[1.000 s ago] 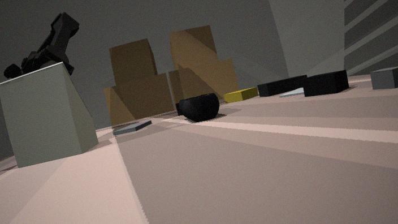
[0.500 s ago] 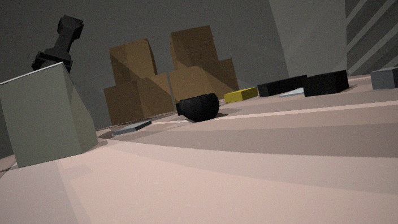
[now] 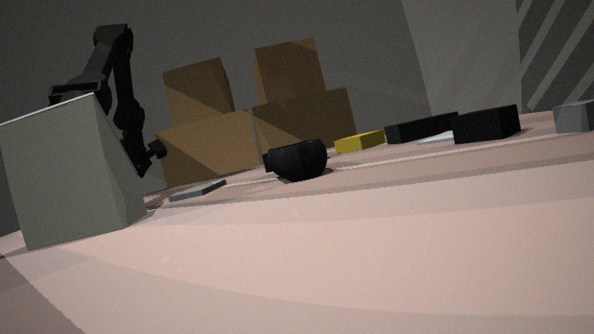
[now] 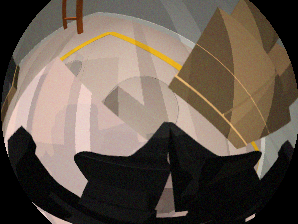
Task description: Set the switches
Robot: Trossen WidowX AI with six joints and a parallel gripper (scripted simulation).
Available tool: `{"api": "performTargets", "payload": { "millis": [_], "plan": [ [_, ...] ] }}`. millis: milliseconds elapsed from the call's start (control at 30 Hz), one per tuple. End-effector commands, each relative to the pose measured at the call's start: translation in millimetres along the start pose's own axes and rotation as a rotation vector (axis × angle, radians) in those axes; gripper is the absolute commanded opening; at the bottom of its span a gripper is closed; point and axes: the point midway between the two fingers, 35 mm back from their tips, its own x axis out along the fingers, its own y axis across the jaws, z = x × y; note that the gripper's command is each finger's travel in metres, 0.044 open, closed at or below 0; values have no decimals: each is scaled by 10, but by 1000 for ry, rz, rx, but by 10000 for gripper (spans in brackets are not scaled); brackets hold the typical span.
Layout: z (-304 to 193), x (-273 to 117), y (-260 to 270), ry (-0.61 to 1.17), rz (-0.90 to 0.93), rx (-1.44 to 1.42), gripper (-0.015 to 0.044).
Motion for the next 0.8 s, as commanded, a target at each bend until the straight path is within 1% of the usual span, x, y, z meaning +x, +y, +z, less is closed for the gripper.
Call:
{"api": "performTargets", "payload": {
  "millis": [0, 167, 333, 500, 767],
  "plan": [
    [-340, -34, -330, 81, -46, 62, 0],
    [-811, -168, -842, 190, -133, 158, 0],
    [-1259, -402, -1337, 290, -232, 264, 0],
    [-1715, -695, -1768, 386, -336, 396, 0],
    [-2427, -1299, -2312, 524, -520, 677, 0]
  ]
}}
